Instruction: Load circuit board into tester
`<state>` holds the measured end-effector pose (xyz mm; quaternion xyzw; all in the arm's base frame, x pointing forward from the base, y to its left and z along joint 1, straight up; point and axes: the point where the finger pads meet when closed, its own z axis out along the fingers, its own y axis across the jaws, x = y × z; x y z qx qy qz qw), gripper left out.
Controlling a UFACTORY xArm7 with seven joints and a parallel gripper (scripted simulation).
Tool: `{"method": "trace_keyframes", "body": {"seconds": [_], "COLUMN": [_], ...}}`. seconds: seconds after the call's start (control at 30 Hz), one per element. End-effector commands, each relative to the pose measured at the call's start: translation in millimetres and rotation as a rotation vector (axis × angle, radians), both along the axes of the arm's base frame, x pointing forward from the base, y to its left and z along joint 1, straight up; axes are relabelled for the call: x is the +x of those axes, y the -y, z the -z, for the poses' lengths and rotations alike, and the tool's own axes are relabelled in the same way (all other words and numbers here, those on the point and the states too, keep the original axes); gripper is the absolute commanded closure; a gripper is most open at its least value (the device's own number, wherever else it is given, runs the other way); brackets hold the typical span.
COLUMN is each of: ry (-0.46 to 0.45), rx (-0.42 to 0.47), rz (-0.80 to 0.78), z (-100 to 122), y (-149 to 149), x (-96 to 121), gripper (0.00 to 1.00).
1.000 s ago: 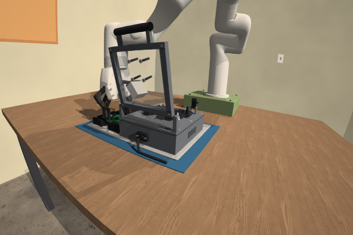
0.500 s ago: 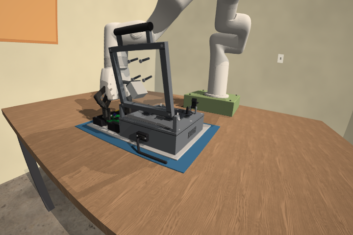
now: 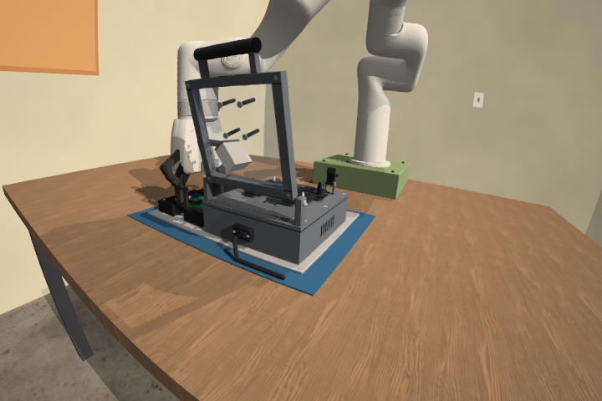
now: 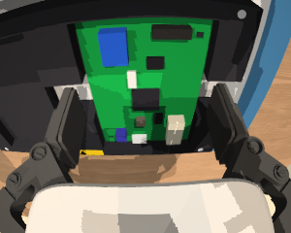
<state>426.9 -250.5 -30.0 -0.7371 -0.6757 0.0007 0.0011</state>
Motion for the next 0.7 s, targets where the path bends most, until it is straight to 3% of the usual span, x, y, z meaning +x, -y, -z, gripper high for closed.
{"method": "trace_keyframes", "body": {"seconds": [0.0,0.67], "ry": [0.004,0.004], "rx": [-0.002,-0.002], "rz": [0.000,0.000], "z": [1.0,8.7], "y": [1.1,1.1], "x": [1.3,1.4], "gripper": [0.00,0.00]}}
